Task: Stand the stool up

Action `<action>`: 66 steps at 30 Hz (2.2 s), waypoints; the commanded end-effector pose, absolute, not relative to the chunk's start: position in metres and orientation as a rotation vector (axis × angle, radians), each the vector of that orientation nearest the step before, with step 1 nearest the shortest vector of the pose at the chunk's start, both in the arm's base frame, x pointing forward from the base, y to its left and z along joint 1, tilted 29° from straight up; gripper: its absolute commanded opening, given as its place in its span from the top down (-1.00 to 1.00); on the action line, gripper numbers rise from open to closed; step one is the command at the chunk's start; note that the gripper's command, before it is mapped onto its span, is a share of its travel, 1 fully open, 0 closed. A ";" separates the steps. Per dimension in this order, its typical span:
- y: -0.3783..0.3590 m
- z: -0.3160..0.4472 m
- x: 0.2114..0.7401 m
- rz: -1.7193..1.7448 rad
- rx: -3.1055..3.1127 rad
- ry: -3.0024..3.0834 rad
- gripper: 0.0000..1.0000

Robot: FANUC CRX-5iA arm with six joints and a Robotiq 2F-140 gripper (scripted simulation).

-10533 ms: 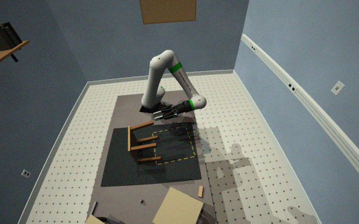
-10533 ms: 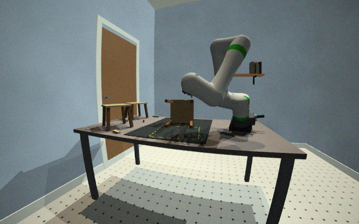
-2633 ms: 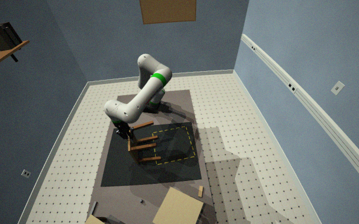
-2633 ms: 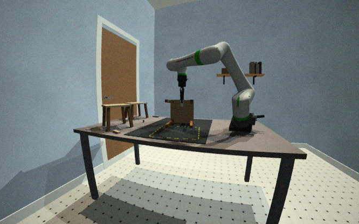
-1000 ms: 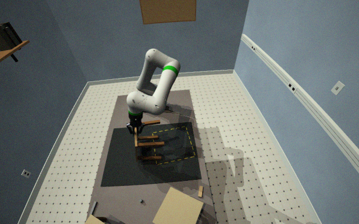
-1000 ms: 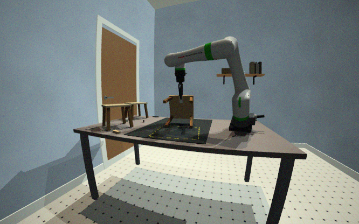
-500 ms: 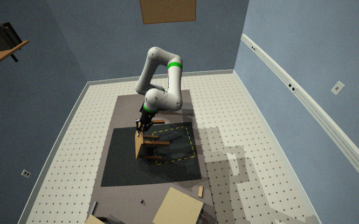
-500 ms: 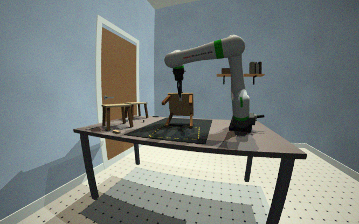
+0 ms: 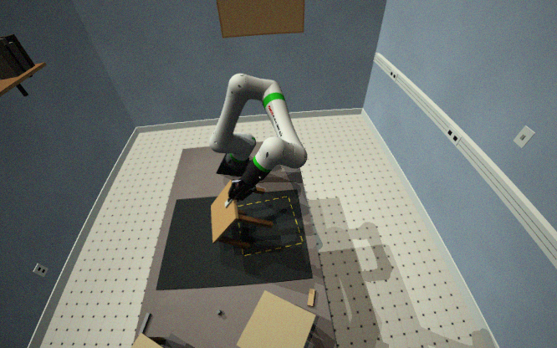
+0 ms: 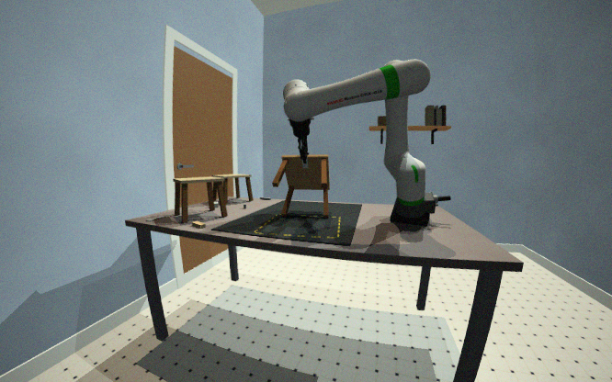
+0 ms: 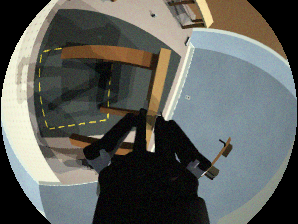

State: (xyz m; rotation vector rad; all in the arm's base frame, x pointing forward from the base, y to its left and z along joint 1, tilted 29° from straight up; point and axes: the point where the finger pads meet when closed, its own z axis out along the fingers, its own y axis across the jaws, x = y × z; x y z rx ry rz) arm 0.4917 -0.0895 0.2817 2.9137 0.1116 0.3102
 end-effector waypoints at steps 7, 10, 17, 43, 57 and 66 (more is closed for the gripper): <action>-0.044 0.307 0.481 0.297 2.711 0.065 0.80; -0.023 0.315 0.477 0.291 2.677 0.059 0.80; 0.001 0.322 0.474 0.291 2.582 0.044 0.80; 0.092 0.331 0.463 0.269 2.194 -0.012 0.80; 0.126 0.327 0.461 0.262 2.095 -0.025 0.80; 0.142 0.324 0.460 0.261 2.065 -0.029 0.80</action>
